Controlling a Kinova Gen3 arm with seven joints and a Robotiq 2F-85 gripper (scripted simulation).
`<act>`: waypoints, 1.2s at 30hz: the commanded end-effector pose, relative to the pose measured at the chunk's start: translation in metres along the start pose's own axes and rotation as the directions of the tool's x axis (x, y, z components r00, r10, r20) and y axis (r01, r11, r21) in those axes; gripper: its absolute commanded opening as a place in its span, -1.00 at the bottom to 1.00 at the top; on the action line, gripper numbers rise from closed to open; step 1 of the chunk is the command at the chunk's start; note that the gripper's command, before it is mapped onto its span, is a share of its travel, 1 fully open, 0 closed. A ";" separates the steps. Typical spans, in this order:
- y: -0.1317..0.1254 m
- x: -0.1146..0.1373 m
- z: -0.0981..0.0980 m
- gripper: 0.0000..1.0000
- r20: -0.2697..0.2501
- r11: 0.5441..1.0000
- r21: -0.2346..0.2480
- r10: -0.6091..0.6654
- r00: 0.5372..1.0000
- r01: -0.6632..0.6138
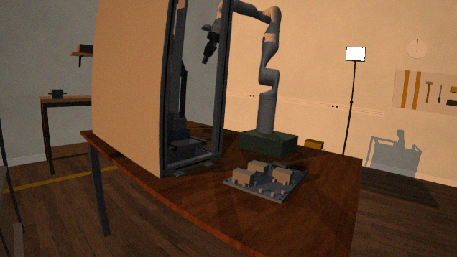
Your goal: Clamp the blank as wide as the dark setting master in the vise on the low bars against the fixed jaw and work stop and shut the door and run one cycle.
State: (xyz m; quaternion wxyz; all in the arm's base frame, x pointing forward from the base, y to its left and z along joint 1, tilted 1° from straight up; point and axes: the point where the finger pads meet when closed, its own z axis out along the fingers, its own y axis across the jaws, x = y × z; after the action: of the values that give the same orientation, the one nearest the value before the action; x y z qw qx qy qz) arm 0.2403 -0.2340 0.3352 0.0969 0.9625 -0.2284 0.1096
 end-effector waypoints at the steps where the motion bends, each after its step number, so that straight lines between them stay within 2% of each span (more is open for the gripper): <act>1: 0.000 0.000 -0.001 -0.80 -0.006 1.000 -0.006 0.002 1.000 -0.002; 4: 0.000 0.000 -0.001 -0.80 -0.006 1.000 -0.006 0.002 1.000 -0.002; 9: 0.024 0.022 -0.039 -0.80 -0.150 0.982 -0.081 0.155 0.976 -0.168; 21: 0.024 0.022 -0.039 -0.80 -0.150 0.982 -0.081 0.155 0.976 -0.168; 26: 0.048 0.044 -0.077 -0.80 -0.301 0.932 -0.130 0.287 0.909 -0.337; 36: 0.048 0.044 -0.077 -0.80 -0.301 0.932 -0.130 0.287 0.909 -0.337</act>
State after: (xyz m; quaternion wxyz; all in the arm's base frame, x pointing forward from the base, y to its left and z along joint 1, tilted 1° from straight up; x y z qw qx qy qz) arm 0.2439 -0.2764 0.4261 0.1949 0.8760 -0.3728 0.2359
